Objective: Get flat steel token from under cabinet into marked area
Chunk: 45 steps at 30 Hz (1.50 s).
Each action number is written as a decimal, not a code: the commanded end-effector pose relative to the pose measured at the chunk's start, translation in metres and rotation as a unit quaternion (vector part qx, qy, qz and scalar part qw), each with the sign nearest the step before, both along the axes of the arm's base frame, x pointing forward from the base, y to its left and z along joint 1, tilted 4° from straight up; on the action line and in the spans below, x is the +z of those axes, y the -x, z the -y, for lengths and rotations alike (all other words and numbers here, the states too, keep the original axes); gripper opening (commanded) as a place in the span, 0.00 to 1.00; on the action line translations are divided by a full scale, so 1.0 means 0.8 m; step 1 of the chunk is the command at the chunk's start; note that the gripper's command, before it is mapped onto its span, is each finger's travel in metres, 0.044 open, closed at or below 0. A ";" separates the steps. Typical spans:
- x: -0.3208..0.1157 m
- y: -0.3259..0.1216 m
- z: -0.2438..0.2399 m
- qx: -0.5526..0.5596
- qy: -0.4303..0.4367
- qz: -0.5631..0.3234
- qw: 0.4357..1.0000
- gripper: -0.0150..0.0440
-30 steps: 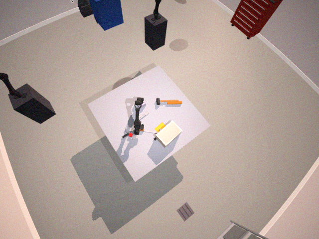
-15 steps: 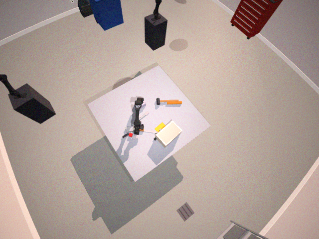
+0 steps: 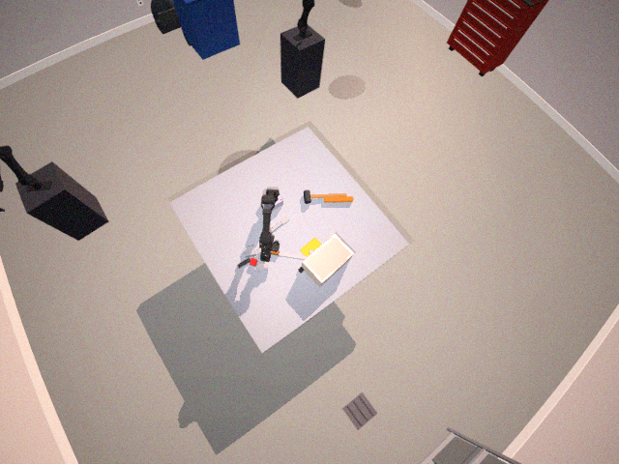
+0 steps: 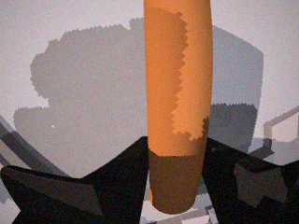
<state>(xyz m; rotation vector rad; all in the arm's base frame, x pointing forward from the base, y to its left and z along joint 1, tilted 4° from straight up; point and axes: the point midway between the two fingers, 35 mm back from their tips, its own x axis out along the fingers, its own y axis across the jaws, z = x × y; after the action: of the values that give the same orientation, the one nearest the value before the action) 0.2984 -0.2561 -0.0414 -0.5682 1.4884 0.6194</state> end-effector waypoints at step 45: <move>0.009 0.048 0.048 0.005 -0.001 -0.004 1.000 0.88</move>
<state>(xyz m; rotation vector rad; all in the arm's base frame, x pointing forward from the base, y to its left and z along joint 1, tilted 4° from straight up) 0.2586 -0.2934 -0.0397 -0.5729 1.4950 0.6338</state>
